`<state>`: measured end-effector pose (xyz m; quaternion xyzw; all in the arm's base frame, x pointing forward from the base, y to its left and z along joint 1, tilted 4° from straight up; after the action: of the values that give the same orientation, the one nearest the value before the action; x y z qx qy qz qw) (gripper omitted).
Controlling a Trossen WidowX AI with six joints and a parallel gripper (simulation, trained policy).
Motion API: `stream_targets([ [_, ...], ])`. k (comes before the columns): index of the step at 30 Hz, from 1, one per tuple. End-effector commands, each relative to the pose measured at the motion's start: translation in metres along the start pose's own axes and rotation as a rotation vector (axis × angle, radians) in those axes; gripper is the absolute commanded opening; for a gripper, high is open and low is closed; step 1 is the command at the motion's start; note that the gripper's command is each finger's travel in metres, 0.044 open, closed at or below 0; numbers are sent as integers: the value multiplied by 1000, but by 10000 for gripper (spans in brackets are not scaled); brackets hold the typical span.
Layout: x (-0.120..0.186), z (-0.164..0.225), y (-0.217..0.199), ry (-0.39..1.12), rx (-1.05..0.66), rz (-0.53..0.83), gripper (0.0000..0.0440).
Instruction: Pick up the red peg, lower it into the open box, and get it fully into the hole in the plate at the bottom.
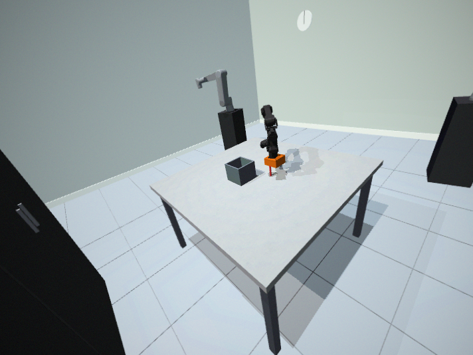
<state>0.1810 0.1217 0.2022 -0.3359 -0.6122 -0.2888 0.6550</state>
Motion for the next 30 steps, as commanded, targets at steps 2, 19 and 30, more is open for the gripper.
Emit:
stream_targets([
  [2,-22,-10,5,25,-57,17,383],
  [19,-82,-30,0,67,-170,44,351],
  [30,-115,-37,-9,66,-248,36,332],
])
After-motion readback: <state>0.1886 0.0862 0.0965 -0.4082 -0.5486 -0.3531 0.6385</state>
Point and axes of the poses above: the point midway between the two fingers, 35 mm back from their tips, its own x axis back along the fingers, its own y axis across the jaws, z = x × y, the point moved 7 cm from there along x, back along the fingers, and after that the axes turned 9 degrees about x, right-handed, at the moved point
